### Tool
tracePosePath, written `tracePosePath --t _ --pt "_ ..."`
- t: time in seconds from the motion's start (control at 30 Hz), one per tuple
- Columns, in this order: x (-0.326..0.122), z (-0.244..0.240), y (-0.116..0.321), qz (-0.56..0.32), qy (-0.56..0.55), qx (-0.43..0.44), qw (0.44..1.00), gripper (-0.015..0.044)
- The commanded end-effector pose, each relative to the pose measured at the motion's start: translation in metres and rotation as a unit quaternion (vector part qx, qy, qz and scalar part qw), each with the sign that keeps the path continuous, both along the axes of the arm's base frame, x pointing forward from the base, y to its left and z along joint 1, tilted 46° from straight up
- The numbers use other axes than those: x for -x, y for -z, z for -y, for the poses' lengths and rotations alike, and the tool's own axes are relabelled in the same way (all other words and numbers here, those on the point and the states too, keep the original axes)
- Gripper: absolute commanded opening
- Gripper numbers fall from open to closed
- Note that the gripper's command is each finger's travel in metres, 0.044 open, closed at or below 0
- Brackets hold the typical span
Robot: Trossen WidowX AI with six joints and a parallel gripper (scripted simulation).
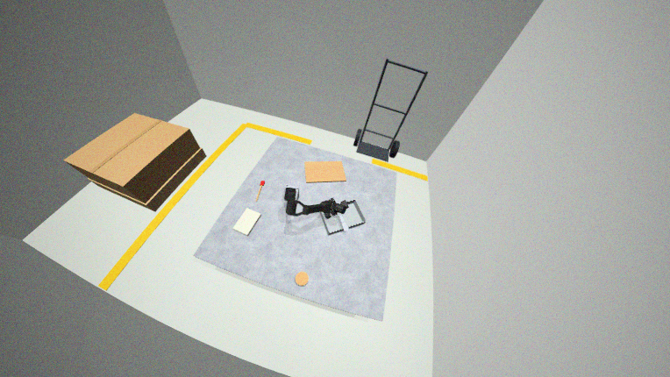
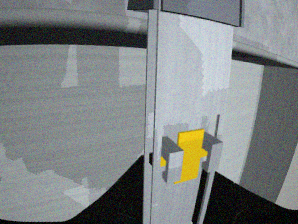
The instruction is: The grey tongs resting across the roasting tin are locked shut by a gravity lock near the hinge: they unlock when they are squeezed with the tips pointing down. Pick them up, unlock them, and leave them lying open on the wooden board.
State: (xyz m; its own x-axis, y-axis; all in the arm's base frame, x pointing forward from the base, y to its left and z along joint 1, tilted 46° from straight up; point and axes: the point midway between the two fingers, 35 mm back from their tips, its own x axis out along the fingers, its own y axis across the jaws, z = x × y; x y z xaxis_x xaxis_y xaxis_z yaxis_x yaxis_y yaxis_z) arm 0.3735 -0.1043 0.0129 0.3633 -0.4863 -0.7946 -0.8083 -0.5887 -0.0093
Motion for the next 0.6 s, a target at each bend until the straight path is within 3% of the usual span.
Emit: tracePosePath --t 0.0,0.2,0.57 --pt "-0.002 -0.007 -0.006 0.001 -0.001 -0.001 1.0 -0.015" --pt "-0.007 -0.053 -0.052 -0.001 -0.004 -0.003 1.0 -0.015" --pt "-0.007 -0.056 -0.054 -0.001 -0.004 -0.003 1.0 -0.015"
